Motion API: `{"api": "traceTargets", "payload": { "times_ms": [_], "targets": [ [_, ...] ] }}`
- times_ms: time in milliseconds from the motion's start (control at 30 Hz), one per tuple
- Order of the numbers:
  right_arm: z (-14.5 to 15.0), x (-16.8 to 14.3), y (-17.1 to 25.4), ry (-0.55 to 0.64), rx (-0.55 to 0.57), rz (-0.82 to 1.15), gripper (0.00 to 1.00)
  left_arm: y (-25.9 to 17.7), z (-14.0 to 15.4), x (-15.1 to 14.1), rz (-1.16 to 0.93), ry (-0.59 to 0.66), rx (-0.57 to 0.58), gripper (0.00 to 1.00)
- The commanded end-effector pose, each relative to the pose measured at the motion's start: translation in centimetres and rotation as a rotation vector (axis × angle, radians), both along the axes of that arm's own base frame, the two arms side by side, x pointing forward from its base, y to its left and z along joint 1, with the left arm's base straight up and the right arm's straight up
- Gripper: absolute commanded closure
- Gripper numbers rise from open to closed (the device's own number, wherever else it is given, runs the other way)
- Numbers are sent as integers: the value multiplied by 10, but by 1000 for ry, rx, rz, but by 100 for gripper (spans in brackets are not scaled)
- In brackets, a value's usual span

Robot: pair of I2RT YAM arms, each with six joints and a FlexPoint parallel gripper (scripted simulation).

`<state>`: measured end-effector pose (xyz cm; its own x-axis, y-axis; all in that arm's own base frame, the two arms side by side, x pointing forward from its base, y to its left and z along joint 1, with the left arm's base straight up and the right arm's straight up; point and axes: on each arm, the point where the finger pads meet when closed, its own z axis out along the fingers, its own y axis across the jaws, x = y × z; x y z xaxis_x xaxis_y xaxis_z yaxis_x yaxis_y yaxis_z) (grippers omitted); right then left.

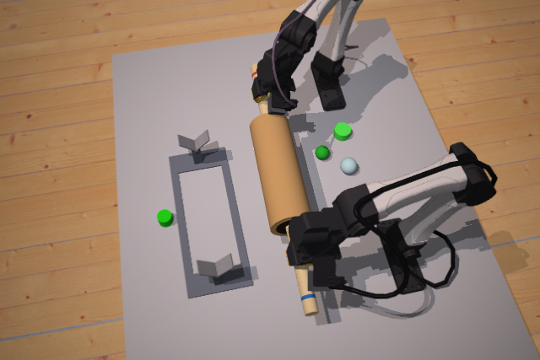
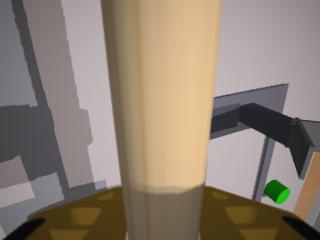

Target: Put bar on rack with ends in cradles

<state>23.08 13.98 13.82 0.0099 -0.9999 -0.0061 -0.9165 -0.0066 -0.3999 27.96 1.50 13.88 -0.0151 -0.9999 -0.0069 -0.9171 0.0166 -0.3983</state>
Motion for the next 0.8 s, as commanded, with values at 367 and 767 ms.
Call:
{"api": "traceTargets", "payload": {
  "times_ms": [367, 767],
  "targets": [
    [42, 39, 8, -54, 8, 4, 78, 7, 44, 34, 3, -62, -5, 79],
    [45, 74, 16, -60, 11, 19, 78, 14, 47, 62, 19, -70, -5, 79]
  ]
}}
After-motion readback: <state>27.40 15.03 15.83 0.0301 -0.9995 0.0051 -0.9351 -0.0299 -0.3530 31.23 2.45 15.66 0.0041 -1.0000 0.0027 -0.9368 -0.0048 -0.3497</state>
